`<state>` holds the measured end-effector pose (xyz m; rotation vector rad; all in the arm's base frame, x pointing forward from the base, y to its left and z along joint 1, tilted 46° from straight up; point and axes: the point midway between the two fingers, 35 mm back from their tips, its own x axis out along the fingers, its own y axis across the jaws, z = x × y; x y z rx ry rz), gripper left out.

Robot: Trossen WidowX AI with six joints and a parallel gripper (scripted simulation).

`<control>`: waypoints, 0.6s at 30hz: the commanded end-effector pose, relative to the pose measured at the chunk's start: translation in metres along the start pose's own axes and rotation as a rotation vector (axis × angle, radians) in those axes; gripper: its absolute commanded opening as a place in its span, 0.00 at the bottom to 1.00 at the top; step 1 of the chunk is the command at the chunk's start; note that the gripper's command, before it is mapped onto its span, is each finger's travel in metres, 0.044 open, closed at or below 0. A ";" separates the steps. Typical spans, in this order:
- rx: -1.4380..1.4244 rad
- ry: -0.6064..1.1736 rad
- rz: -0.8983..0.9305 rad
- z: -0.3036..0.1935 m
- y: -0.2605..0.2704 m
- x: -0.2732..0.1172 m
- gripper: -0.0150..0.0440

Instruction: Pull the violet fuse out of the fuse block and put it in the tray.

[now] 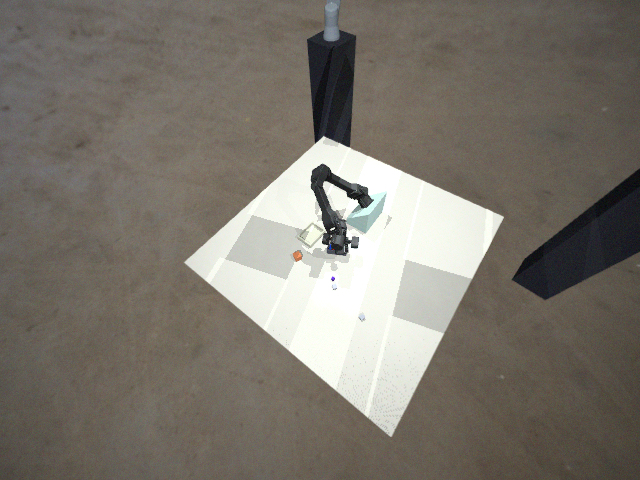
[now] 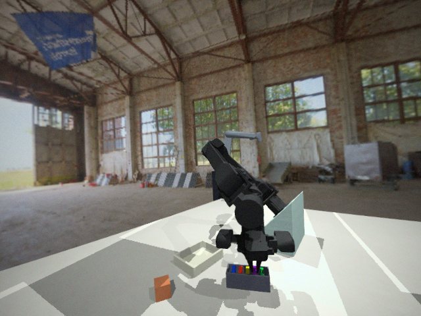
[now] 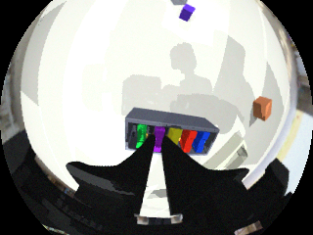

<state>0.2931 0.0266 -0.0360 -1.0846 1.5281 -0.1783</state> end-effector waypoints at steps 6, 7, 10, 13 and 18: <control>0.006 -0.001 0.001 0.001 0.000 -0.005 0.25; 0.006 -0.001 0.001 0.001 0.000 -0.005 0.25; 0.006 -0.001 0.001 0.001 0.000 -0.007 0.25; 0.005 -0.001 0.001 0.001 0.000 -0.008 0.25; 0.005 -0.001 0.001 0.001 0.000 -0.011 0.25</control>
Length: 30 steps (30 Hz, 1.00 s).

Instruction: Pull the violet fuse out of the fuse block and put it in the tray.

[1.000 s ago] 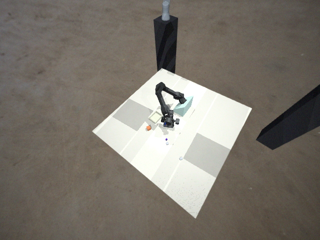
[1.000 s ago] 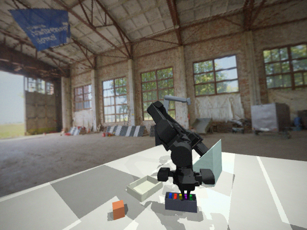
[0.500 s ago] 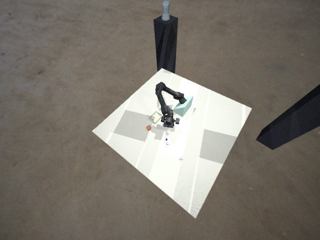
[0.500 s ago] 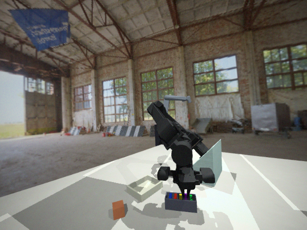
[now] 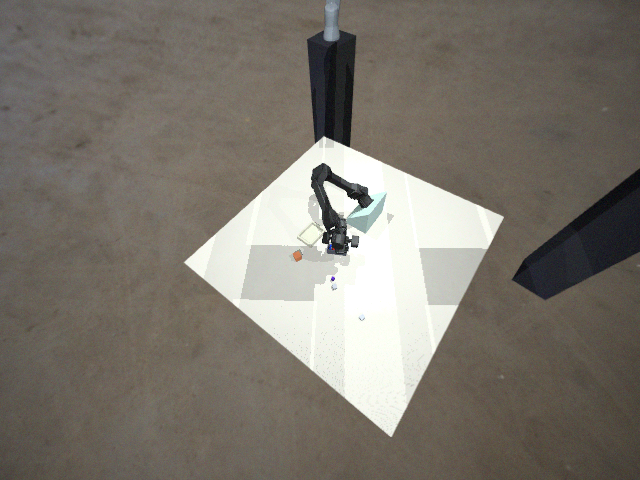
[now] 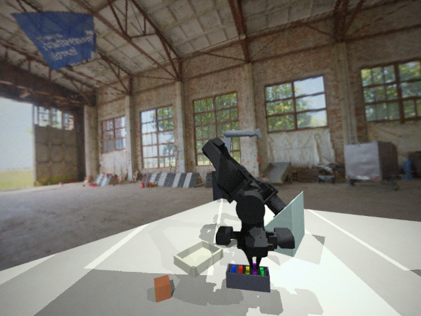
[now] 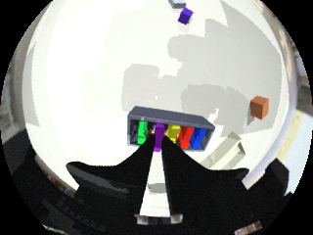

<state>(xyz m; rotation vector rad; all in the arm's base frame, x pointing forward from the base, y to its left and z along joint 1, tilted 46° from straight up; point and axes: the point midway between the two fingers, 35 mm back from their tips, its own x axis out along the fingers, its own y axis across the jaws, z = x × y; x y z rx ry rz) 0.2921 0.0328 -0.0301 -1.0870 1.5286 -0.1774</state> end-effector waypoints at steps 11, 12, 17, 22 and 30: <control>0.006 -0.001 0.002 0.001 0.000 -0.007 0.25; 0.006 -0.001 0.002 0.001 0.000 -0.008 0.25; 0.005 -0.001 0.002 0.001 0.000 -0.010 0.25; 0.005 -0.001 0.002 0.000 0.000 -0.013 0.25; 0.004 -0.001 0.001 0.000 0.000 -0.017 0.25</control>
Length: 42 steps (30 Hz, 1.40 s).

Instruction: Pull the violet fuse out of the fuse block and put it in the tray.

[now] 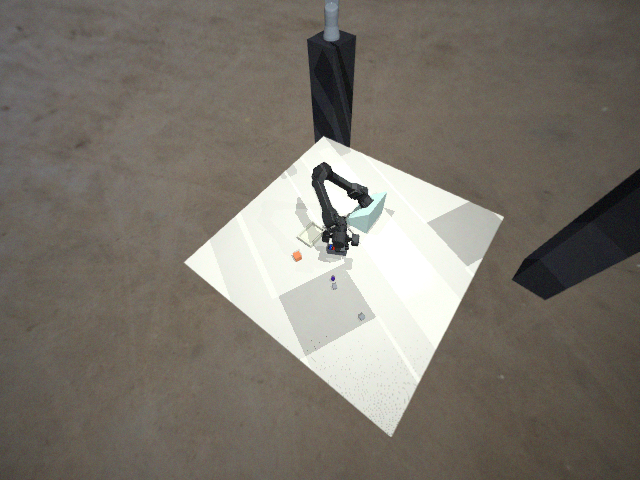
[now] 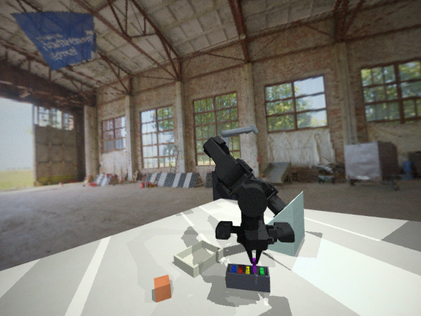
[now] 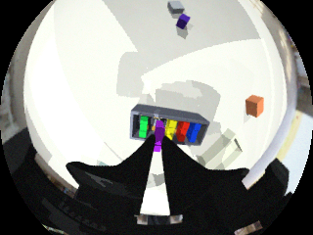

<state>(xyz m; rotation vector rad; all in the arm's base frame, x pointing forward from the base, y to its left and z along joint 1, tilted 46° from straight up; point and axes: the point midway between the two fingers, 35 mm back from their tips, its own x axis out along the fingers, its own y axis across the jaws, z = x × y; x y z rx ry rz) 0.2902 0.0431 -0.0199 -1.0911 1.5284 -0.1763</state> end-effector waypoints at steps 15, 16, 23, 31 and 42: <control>0.006 -0.001 0.003 0.000 0.000 -0.009 0.25; 0.006 0.000 0.003 0.000 0.000 -0.010 0.25; 0.005 0.000 0.003 0.000 0.000 -0.014 0.25; 0.005 -0.001 0.003 0.000 0.000 -0.027 0.25; 0.003 -0.005 0.013 -0.004 -0.025 -0.036 0.25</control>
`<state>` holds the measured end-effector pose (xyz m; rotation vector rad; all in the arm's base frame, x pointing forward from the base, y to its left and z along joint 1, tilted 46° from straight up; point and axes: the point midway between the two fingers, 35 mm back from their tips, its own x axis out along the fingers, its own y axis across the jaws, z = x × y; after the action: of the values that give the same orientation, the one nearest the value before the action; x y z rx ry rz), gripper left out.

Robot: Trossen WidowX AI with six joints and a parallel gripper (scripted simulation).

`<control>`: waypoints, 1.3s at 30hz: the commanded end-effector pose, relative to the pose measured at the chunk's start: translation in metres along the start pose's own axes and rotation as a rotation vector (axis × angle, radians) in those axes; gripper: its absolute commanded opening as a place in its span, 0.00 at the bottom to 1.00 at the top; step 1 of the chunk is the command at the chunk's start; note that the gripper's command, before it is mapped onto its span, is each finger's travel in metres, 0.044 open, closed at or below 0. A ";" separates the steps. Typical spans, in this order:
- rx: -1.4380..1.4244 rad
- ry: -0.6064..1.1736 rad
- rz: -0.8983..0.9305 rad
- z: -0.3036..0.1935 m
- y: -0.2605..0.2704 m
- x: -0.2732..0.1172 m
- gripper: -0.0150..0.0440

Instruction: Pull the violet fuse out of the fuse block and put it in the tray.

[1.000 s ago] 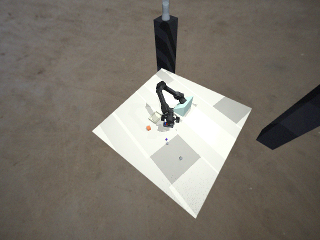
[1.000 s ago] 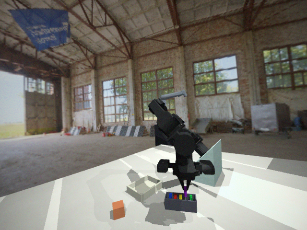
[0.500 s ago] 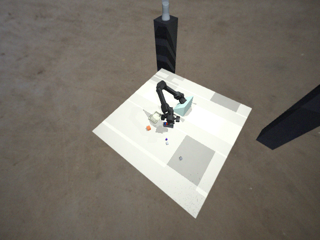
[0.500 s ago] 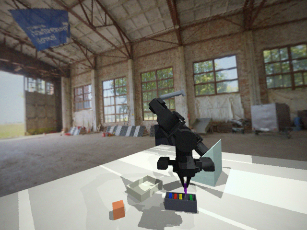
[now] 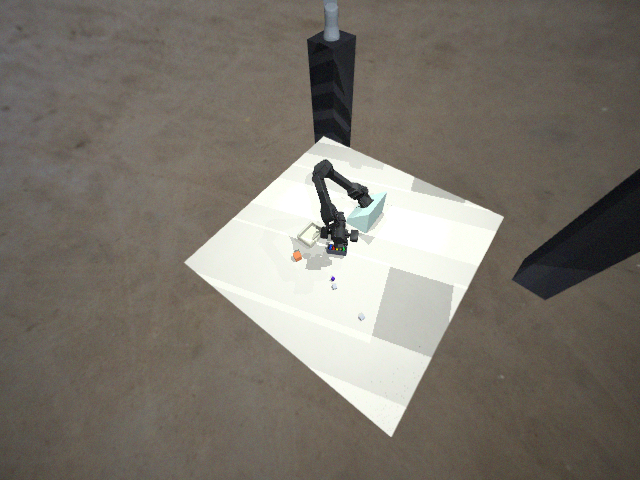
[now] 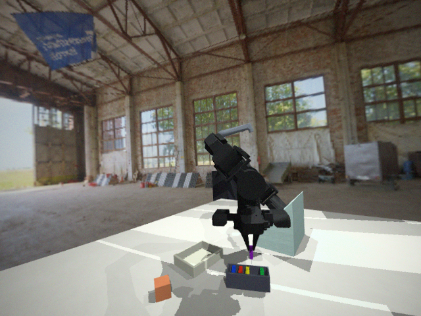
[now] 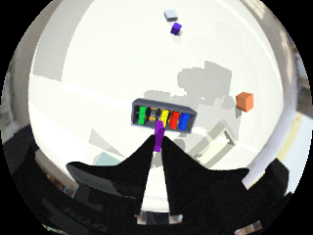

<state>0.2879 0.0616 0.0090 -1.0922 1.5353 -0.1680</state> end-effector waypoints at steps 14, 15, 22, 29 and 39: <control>0.010 -0.014 0.010 -0.040 -0.118 -0.002 0.25; 0.010 -0.013 0.008 -0.044 -0.125 -0.002 0.25; 0.012 -0.001 -0.009 -0.078 -0.168 -0.003 0.25; 0.012 0.001 -0.011 -0.082 -0.172 0.000 0.25; 0.013 0.000 -0.010 -0.081 -0.173 0.016 0.25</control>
<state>0.3141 -0.0784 0.1383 -1.0855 1.5203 -0.1913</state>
